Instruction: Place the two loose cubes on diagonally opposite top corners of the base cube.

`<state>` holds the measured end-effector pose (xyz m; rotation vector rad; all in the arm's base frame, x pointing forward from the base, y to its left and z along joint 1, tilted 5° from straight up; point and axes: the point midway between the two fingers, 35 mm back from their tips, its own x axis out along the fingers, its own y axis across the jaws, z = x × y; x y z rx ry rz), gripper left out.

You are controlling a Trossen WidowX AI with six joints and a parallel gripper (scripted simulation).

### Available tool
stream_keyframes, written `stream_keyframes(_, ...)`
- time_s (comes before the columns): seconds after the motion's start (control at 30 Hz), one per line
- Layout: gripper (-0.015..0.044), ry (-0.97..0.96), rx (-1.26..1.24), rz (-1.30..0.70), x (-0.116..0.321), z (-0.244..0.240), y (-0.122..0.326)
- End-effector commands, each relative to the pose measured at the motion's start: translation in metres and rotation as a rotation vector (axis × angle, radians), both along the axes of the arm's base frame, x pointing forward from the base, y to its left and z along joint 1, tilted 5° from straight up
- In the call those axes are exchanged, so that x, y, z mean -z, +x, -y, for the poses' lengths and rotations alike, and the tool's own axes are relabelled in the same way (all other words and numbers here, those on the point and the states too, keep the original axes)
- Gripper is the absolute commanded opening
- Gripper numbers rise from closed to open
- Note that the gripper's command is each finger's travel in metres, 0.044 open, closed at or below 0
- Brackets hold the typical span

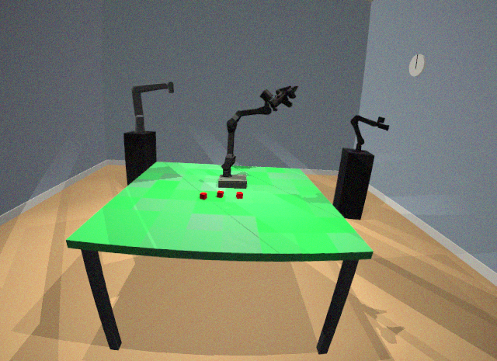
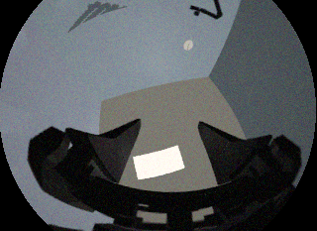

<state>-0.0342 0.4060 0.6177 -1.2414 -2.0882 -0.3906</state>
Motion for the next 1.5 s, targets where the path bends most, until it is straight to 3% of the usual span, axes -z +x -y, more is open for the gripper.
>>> stream_keyframes(0.0, 0.0374, -0.007, 0.003, -0.003, 0.001, -0.001, 0.002)
stream_keyframes(0.13, 0.0269, -0.134, 0.059, -0.071, 0.024, -0.021, 0.040)
stream_keyframes(0.43, 0.0265, -0.455, 0.220, -0.323, 0.097, -0.049, 0.149)
stream_keyframes(0.7, 0.0265, -0.697, 0.372, -0.619, 0.174, -0.041, 0.241)
stream_keyframes(1.1, 0.0265, -0.945, 0.628, -1.157, 0.294, 0.030, 0.352)
stream_keyframes(1.47, 0.0265, -1.035, 0.880, -1.718, 0.393, 0.141, 0.402)
